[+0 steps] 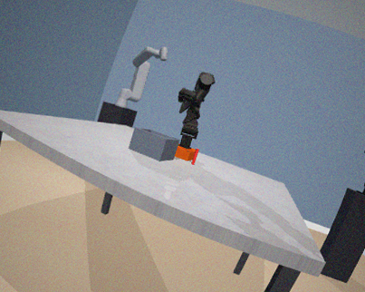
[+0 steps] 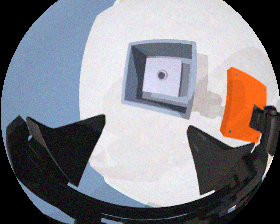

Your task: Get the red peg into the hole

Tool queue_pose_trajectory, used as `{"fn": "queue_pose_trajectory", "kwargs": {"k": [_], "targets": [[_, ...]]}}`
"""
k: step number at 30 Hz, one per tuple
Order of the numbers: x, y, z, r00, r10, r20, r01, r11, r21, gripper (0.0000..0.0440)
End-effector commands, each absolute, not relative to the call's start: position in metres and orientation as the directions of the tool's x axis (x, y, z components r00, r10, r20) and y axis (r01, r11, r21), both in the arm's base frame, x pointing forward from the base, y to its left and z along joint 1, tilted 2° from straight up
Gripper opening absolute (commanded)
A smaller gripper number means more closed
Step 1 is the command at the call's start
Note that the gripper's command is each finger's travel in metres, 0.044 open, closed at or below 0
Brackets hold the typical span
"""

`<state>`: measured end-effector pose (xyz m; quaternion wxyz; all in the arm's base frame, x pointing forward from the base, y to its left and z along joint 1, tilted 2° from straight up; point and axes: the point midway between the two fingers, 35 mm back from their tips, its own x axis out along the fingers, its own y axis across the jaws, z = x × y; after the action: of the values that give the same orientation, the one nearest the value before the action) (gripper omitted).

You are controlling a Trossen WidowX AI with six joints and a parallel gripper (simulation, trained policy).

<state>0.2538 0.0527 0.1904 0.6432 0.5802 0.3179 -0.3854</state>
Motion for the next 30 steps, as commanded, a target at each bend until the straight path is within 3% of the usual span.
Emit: {"fn": "queue_pose_trajectory", "kwargs": {"k": [1, 14, 30], "targets": [[0.235, 0.065, 0.168, 0.395, -0.105, -0.913, 0.918, 0.085, 0.387, 0.044], [0.187, 0.093, 0.11, 0.132, -0.074, -0.988, 0.963, 0.248, 0.11, 0.044], [0.177, 0.114, 0.041, 0.099, -0.017, -0.995, 0.933, 0.348, 0.087, 0.044]]}}
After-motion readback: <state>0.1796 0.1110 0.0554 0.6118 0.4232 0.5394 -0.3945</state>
